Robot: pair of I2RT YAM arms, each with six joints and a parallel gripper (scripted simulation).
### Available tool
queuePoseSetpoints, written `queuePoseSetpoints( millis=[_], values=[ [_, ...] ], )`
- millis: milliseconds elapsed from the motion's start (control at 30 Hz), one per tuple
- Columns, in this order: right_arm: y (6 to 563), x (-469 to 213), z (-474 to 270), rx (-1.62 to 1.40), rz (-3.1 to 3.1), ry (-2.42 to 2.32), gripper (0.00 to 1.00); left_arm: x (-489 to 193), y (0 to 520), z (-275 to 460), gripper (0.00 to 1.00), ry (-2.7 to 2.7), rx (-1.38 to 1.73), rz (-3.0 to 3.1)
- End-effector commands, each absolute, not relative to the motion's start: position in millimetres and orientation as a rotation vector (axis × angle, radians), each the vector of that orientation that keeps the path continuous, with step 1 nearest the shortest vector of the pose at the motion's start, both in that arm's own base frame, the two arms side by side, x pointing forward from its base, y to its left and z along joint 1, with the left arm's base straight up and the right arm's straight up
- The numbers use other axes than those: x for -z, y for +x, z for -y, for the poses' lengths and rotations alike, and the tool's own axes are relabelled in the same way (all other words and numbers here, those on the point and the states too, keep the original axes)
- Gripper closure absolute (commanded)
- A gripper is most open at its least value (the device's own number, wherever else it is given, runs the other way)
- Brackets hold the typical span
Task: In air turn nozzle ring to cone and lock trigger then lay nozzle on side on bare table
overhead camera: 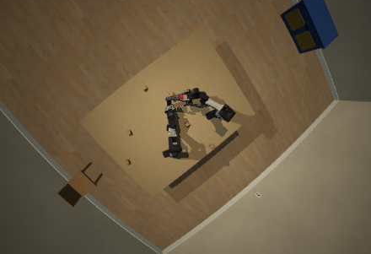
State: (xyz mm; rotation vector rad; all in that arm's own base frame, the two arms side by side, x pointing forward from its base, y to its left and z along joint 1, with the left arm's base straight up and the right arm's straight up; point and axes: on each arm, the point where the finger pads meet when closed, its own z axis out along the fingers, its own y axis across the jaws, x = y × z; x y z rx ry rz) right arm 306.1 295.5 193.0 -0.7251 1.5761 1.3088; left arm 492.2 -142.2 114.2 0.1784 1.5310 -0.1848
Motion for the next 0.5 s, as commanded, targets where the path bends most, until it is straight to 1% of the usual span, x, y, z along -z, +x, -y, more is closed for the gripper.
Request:
queuePoseSetpoints(
  millis=[0, 167, 200, 267, 300, 367, 400, 467],
  values=[
    [307.4, -191.8, -301.0, -1.309, -1.579, -0.731, 1.0, -171.8, 496.9, 141.4, 0.64, 0.14, 0.206, -1.368],
    [307.4, -191.8, -301.0, -1.309, -1.579, -0.731, 1.0, -171.8, 496.9, 141.4, 0.64, 0.14, 0.206, -1.368],
    [306.4, -191.5, -301.3, -1.153, -1.456, -0.876, 1.0, -171.8, 496.9, 141.4, 0.64, 0.14, 0.206, -1.368],
    [307.7, -190.0, -299.1, -1.075, -1.403, -0.933, 1.0, -171.8, 496.8, 141.6, 0.64, 0.141, 0.207, -1.368],
    [306.2, -196.4, -298.5, -1.156, -1.454, -0.863, 1.0, -171.8, 496.8, 141.8, 0.64, 0.142, 0.208, -1.368],
    [306.2, -196.4, -298.5, -1.156, -1.454, -0.863, 1.0, -171.8, 496.8, 141.8, 0.64, 0.142, 0.208, -1.368],
    [306.7, -194.9, -296.3, -0.992, -1.332, -0.989, 1.0, -171.8, 496.8, 141.8, 0.64, 0.142, 0.208, -1.368],
    [302.7, -190.8, -298.0, -0.926, -1.276, -1.052, 1.0, -171.8, 496.7, 142.2, 0.64, 0.145, 0.21, -1.368]
  ],
)
